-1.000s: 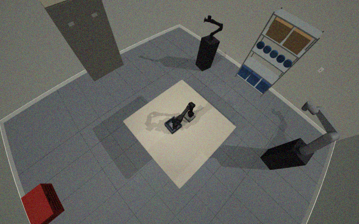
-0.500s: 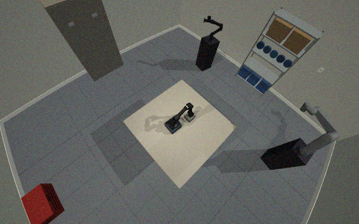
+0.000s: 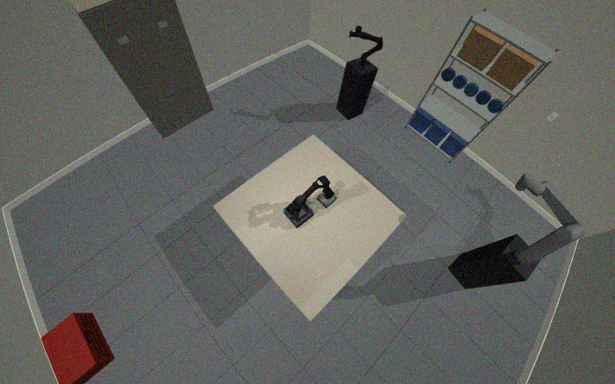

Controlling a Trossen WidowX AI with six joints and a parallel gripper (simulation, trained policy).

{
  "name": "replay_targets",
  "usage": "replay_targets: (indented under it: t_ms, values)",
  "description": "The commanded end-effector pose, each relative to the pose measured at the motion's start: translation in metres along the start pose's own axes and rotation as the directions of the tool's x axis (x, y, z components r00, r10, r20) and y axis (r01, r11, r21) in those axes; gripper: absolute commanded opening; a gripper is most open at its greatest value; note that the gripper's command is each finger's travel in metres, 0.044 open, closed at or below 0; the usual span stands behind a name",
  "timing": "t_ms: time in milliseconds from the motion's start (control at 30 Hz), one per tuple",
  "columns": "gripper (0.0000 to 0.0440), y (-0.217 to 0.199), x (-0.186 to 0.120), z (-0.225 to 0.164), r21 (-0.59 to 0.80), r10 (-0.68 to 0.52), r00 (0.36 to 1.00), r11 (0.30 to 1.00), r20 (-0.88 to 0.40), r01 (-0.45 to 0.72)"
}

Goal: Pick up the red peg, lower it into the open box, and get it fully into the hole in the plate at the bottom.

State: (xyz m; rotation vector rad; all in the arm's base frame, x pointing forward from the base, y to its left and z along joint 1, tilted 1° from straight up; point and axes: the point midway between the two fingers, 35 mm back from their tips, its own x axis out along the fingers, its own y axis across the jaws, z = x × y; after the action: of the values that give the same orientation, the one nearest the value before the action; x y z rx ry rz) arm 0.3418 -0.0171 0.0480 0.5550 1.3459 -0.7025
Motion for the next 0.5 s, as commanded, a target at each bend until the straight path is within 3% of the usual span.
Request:
replay_targets:
  t_ms: [0, 167, 467]
  values:
    - [0.0314, 0.008, -0.005, 0.007, -0.004, 0.019, 1.000, 1.000, -0.017, -0.019]
    - [0.0440, 0.023, -0.014, 0.019, -0.004, 0.054, 0.998, 0.999, -0.043, -0.054]
    - [0.0440, 0.058, -0.034, 0.037, -0.018, 0.164, 0.985, 0.986, -0.051, -0.165]
